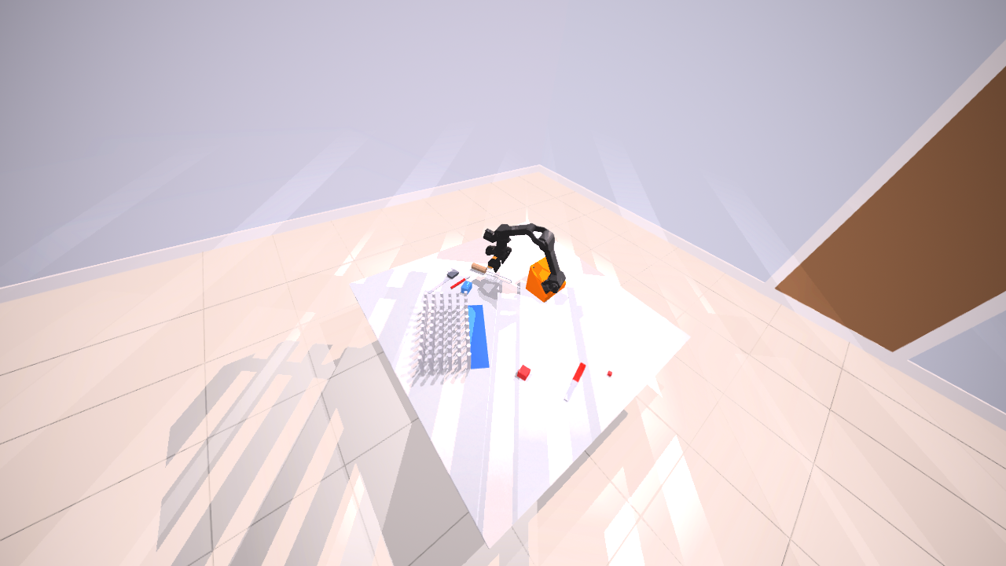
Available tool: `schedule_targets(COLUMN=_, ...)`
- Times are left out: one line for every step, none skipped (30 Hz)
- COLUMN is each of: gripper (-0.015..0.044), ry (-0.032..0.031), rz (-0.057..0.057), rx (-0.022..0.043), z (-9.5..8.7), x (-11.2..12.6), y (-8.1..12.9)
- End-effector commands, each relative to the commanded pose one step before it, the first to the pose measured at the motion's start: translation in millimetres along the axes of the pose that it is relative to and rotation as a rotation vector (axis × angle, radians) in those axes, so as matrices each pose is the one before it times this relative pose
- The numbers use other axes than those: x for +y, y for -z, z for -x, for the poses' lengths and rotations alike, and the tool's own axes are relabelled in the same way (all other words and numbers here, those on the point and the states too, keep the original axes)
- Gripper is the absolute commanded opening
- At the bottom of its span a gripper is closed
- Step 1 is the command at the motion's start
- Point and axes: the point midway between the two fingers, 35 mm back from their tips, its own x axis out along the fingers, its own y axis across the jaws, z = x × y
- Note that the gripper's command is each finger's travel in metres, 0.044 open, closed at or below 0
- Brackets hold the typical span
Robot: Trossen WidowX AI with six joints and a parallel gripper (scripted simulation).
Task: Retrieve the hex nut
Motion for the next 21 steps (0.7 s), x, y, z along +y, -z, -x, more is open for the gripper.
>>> schedule_targets(gripper=0.0361, ry=0.00339, rz=0.0029, rx=0.00401, z=-0.55, x=-0.89, y=-0.23)
schedule_targets(gripper=0.0335, ry=0.0, rz=0.0, rx=0.0, z=0.0, x=0.0, y=0.0)
schedule_targets(gripper=0.0309, ry=0.0, rz=0.0, rx=0.0, z=0.0, x=0.0, y=0.0)
schedule_targets(gripper=0.0282, ry=0.0, rz=0.0, rx=0.0, z=0.0, x=0.0, y=0.0)
schedule_targets(gripper=0.028, ry=0.0, rz=0.0, rx=0.0, z=0.0, x=0.0, y=0.0)
schedule_targets(gripper=0.028, ry=0.0, rz=0.0, rx=0.0, z=0.0, x=0.0, y=0.0)
schedule_targets(gripper=0.028, ry=0.0, rz=0.0, rx=0.0, z=0.0, x=0.0, y=0.0)
schedule_targets(gripper=0.028, ry=0.0, rz=0.0, rx=0.0, z=0.0, x=0.0, y=0.0)
schedule_targets(gripper=0.028, ry=0.0, rz=0.0, rx=0.0, z=0.0, x=0.0, y=0.0)
schedule_targets(gripper=0.028, ry=0.0, rz=0.0, rx=0.0, z=0.0, x=0.0, y=0.0)
schedule_targets(gripper=0.028, ry=0.0, rz=0.0, rx=0.0, z=0.0, x=0.0, y=0.0)
schedule_targets(gripper=0.028, ry=0.0, rz=0.0, rx=0.0, z=0.0, x=0.0, y=0.0)
schedule_targets(gripper=0.028, ry=0.0, rz=0.0, rx=0.0, z=0.0, x=0.0, y=0.0)
schedule_targets(gripper=0.028, ry=0.0, rz=0.0, rx=0.0, z=-0.27, x=0.01, y=-0.03)
schedule_targets(gripper=0.028, ry=-0.00001, rz=0.0, rx=-0.00001, z=-0.8, x=0.01, y=-0.09)
schedule_targets(gripper=0.028, ry=-0.00002, rz=0.0, rx=-0.00001, z=-1.34, x=0.02, y=-0.14)
schedule_targets(gripper=0.028, ry=-0.00002, rz=0.0, rx=-0.00002, z=-1.63, x=0.03, y=-0.17)
schedule_targets(gripper=0.028, ry=-0.00002, rz=0.0, rx=-0.00001, z=-1.63, x=0.03, y=-0.16)
schedule_targets(gripper=0.028, ry=-0.00002, rz=0.0, rx=-0.00001, z=-1.63, x=0.03, y=-0.15)
schedule_targets(gripper=0.028, ry=-0.00002, rz=0.0, rx=-0.00001, z=-1.63, x=0.03, y=-0.14)
schedule_targets(gripper=0.028, ry=-0.00002, rz=0.0, rx=-0.00001, z=-1.63, x=0.03, y=-0.13)
